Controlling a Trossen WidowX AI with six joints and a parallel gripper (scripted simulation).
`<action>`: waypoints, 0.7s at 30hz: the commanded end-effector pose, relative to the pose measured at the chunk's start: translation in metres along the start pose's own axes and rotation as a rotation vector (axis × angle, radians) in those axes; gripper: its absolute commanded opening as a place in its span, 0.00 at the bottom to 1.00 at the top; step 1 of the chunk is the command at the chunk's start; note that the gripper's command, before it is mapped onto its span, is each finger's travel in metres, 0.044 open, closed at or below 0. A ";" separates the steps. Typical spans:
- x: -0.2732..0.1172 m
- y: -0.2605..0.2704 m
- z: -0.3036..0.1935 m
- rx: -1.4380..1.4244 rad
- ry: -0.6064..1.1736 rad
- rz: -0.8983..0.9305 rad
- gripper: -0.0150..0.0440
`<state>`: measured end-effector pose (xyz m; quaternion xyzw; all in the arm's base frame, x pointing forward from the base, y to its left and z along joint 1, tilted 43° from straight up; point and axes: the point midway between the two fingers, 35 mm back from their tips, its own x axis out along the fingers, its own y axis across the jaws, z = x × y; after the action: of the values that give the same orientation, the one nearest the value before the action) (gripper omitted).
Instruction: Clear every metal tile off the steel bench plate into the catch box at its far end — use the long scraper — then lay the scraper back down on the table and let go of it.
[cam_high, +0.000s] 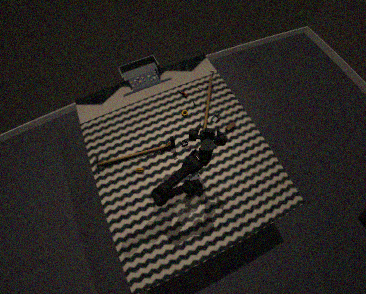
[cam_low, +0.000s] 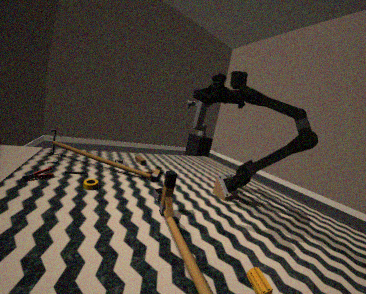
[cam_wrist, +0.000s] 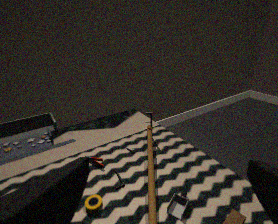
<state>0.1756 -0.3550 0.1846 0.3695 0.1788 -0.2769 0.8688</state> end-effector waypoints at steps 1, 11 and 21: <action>0.001 0.000 -0.001 -0.006 0.001 0.006 1.00; 0.000 0.000 0.000 -0.006 0.000 0.002 1.00; -0.025 -0.014 0.029 -0.016 -0.051 -0.203 1.00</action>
<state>0.1609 -0.3680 0.1928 0.3541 0.1948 -0.3348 0.8512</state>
